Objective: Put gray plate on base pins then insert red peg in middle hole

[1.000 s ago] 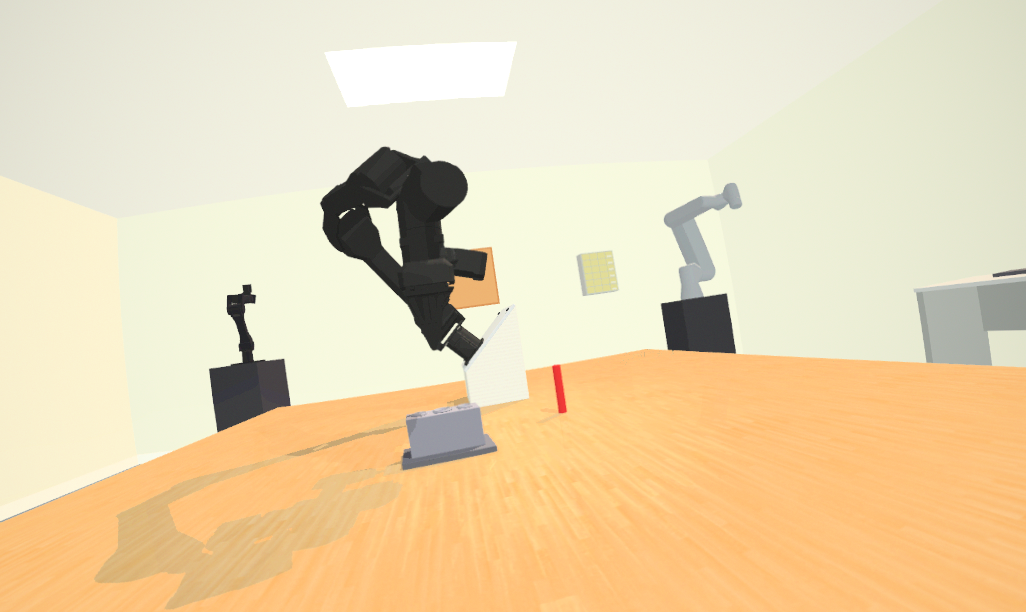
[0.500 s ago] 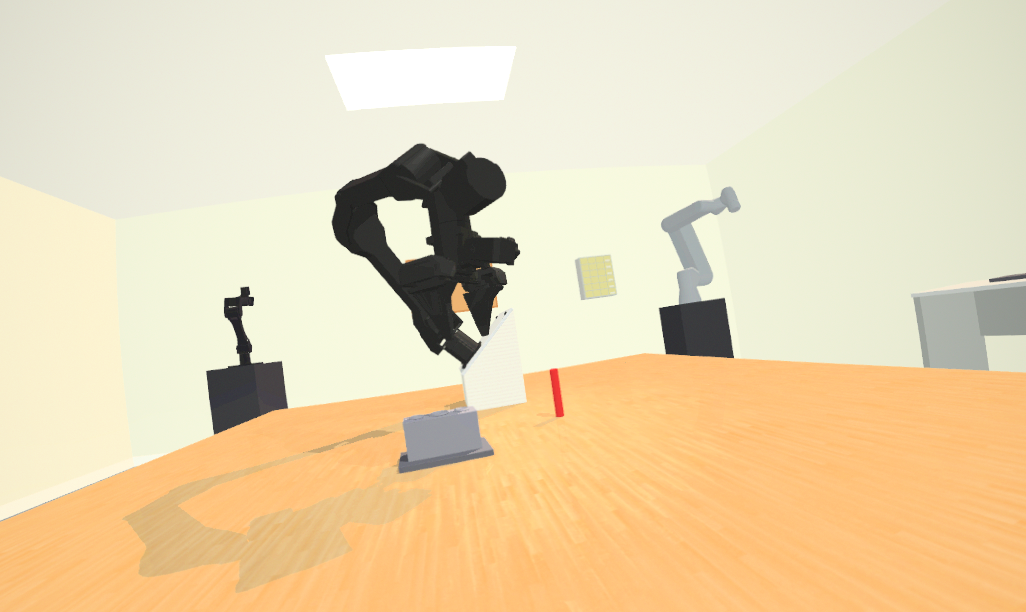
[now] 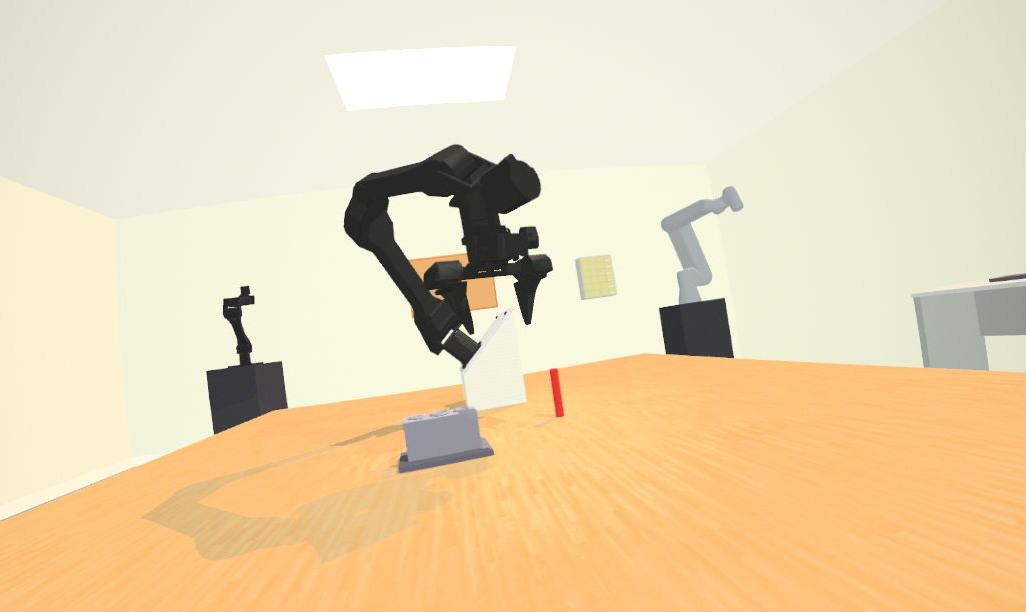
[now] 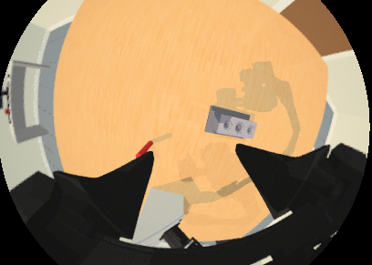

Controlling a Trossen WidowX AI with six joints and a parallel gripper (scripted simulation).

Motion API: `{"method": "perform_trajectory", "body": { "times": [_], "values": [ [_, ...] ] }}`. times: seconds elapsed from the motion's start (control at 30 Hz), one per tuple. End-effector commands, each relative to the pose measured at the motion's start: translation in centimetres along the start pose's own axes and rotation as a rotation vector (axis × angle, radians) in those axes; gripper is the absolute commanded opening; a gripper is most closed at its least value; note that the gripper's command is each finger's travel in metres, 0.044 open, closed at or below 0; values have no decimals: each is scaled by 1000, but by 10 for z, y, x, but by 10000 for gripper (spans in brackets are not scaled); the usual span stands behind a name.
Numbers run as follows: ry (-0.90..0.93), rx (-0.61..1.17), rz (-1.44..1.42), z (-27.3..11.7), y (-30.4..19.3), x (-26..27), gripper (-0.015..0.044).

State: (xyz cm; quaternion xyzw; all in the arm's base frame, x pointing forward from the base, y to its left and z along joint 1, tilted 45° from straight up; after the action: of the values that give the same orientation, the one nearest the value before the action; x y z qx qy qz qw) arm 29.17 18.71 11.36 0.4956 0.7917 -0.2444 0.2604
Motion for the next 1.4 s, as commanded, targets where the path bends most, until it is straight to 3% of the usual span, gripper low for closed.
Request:
{"method": "perform_trajectory", "body": {
  "times": [0.0,0.6,1.23,1.37],
  "values": [
    [-22,40,669,14,-22,65,440],
    [-58,25,1446,20,-48,108,440],
    [-59,24,1461,21,-49,113,440],
    [-59,24,1461,46,-50,112,440]
  ]
}}
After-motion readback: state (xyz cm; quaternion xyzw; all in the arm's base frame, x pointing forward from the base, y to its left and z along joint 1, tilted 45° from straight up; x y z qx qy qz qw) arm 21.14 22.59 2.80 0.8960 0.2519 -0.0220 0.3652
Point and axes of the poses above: the point midway between the two fingers, 35 mm back from their tips, its own z axis out along the fingers, its own x axis across the jaws, y = z × x, the point moved 9 cm from there along -z, back along the fingers, and after that the axes turned 3 degrees about z, right-handed, at the moved point
